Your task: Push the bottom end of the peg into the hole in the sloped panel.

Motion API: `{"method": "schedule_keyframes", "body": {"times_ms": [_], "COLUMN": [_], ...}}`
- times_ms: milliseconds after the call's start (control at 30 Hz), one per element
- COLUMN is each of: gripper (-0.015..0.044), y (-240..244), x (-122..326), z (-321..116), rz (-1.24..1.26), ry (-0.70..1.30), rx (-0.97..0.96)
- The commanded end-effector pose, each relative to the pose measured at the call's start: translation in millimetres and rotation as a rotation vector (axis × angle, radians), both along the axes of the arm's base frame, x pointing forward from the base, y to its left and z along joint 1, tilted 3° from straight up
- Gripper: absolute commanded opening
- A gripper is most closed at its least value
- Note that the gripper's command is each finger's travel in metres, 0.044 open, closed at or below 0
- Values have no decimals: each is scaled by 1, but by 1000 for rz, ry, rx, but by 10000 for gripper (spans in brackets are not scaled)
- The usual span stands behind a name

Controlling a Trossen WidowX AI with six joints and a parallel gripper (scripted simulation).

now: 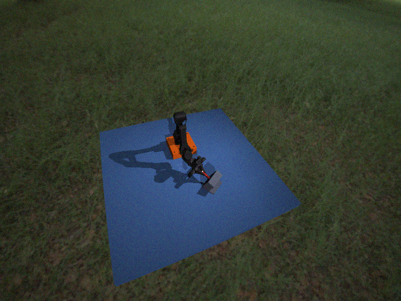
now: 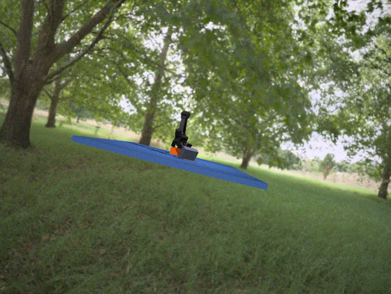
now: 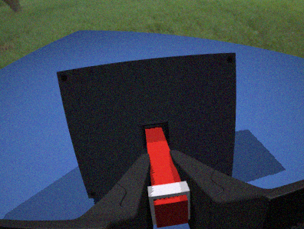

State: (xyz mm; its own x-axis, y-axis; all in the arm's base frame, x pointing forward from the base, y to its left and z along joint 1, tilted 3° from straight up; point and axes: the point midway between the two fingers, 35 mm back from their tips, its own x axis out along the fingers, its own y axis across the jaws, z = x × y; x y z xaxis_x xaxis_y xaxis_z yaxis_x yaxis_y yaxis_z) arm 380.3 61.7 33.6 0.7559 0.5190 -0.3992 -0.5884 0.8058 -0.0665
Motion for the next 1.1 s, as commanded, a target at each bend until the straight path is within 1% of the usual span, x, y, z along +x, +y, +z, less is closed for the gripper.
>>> {"method": "schedule_keyframes", "body": {"times_ms": [0,1067], "gripper": [0,0], "y": [0,9], "x": [2,11], "z": [0,-7], "rz": [-5,-5], "ry": [-3,-3], "rx": [0,1]}}
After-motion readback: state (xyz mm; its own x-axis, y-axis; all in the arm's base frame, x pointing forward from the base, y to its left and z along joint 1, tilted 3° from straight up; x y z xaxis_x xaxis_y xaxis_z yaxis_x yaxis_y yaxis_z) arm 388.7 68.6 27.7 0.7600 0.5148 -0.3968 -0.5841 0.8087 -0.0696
